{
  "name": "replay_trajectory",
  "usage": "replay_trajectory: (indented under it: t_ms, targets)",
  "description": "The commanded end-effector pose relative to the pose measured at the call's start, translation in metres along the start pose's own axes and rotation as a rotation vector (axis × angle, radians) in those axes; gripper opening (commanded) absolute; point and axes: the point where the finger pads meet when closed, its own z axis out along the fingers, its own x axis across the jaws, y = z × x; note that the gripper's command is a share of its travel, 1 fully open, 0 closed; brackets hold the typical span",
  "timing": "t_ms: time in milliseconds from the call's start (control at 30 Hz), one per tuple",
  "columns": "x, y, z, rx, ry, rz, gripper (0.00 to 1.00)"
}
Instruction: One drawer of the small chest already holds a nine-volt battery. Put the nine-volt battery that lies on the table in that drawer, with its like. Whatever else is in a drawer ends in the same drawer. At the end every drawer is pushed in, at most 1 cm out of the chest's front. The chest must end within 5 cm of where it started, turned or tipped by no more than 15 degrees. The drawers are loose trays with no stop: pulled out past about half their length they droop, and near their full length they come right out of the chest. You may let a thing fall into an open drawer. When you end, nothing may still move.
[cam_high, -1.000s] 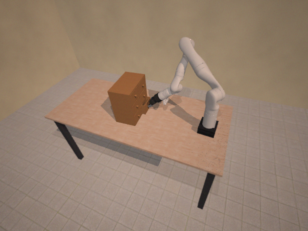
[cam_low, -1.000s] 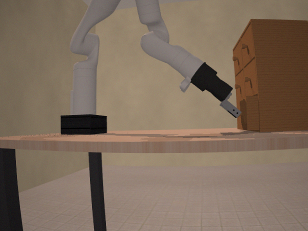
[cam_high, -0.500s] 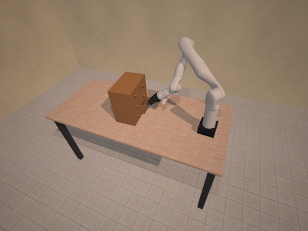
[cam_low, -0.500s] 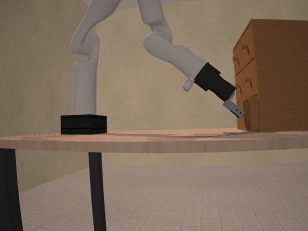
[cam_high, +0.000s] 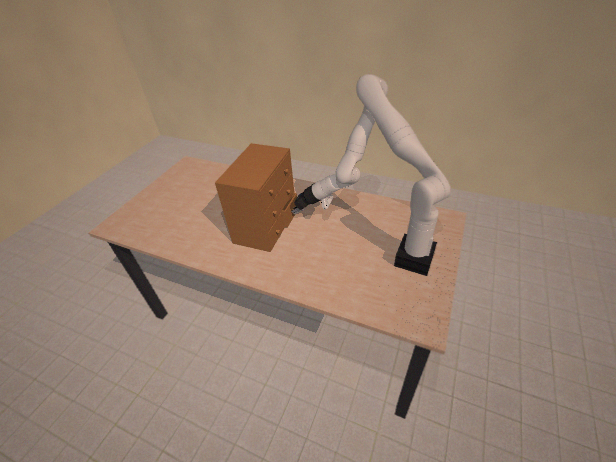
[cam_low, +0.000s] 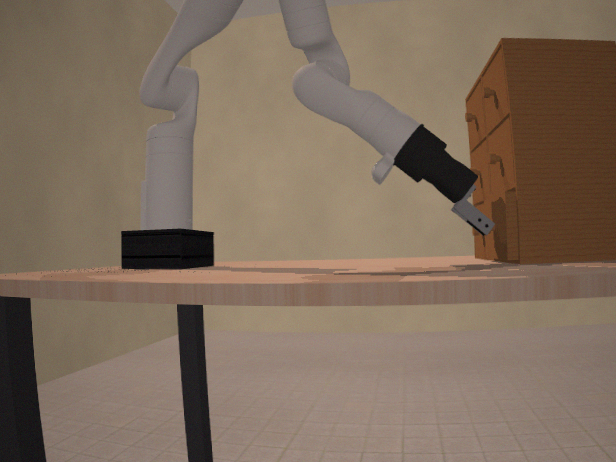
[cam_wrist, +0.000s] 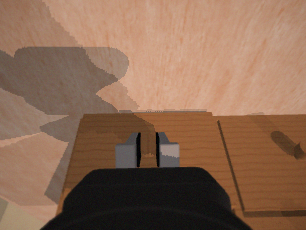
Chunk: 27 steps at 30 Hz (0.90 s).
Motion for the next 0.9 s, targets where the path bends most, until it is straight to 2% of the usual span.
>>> replay_trajectory:
  t_ms: [0, 867]
  targets:
    - [0.0002, 0.0016, 0.0007, -0.002, 0.000, -0.001, 0.37]
    - [0.0002, 0.0080, 0.0083, -0.002, 0.000, -0.001, 0.37]
